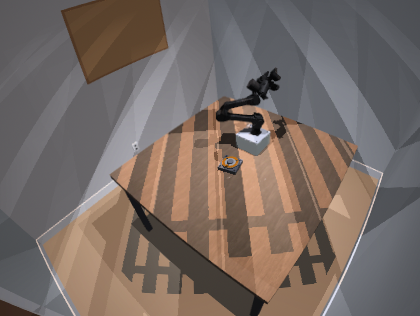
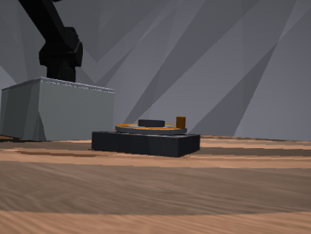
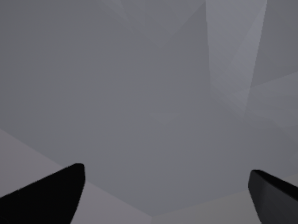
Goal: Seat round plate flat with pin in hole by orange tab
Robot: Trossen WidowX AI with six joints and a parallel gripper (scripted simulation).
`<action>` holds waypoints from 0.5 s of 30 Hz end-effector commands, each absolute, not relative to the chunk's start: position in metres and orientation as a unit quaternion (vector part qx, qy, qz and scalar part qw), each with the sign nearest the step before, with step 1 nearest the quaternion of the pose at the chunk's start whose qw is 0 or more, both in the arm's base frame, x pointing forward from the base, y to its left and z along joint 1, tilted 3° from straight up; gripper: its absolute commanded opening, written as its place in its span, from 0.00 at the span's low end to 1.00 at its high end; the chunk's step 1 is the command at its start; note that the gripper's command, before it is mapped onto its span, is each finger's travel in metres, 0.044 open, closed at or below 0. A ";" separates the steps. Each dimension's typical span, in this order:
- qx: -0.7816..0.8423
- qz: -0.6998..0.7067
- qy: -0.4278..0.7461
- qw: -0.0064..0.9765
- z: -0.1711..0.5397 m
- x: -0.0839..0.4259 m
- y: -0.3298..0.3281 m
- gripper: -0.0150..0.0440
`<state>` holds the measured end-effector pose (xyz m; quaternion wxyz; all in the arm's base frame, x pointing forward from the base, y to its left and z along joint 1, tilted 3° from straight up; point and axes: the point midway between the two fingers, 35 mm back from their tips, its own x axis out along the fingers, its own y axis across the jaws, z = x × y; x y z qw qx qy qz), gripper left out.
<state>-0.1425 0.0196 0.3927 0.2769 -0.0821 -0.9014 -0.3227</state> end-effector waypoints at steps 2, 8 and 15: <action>-0.106 -0.307 -0.907 0.268 0.393 -0.145 0.034 0.84; -0.244 -0.088 -0.942 0.214 0.386 -0.143 0.132 0.58; -0.395 0.169 -0.875 0.225 0.363 -0.096 0.228 0.26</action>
